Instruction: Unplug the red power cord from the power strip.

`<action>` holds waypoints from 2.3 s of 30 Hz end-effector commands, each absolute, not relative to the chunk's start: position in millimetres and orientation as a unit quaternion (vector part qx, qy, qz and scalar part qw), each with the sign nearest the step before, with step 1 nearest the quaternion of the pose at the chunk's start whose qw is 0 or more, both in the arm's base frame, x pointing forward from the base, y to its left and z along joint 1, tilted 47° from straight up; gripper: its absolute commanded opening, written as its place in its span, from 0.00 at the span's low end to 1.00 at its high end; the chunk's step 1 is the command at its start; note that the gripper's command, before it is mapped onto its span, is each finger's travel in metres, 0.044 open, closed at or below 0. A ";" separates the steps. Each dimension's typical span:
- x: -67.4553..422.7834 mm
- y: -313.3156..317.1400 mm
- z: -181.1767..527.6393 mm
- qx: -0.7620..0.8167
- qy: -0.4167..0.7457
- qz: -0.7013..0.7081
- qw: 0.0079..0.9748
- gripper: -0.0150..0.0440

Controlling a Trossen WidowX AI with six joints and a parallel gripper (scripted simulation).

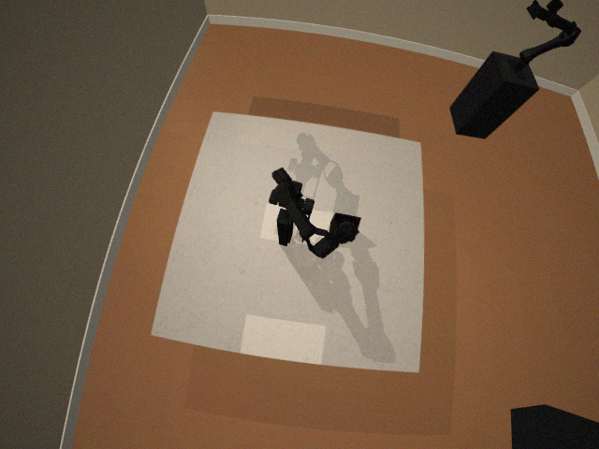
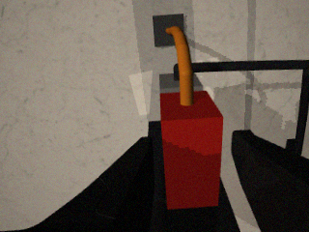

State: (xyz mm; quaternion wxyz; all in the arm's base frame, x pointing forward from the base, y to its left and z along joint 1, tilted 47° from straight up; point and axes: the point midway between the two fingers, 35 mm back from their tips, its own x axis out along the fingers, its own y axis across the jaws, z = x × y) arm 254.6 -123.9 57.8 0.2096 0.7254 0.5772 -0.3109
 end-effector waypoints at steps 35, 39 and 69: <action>253.4 -131.7 38.3 0.726 0.576 -0.312 0.210 0.25; 252.1 -136.3 33.9 0.726 0.576 -0.312 0.210 0.25; 243.5 -153.8 14.8 0.727 0.576 -0.311 0.209 0.52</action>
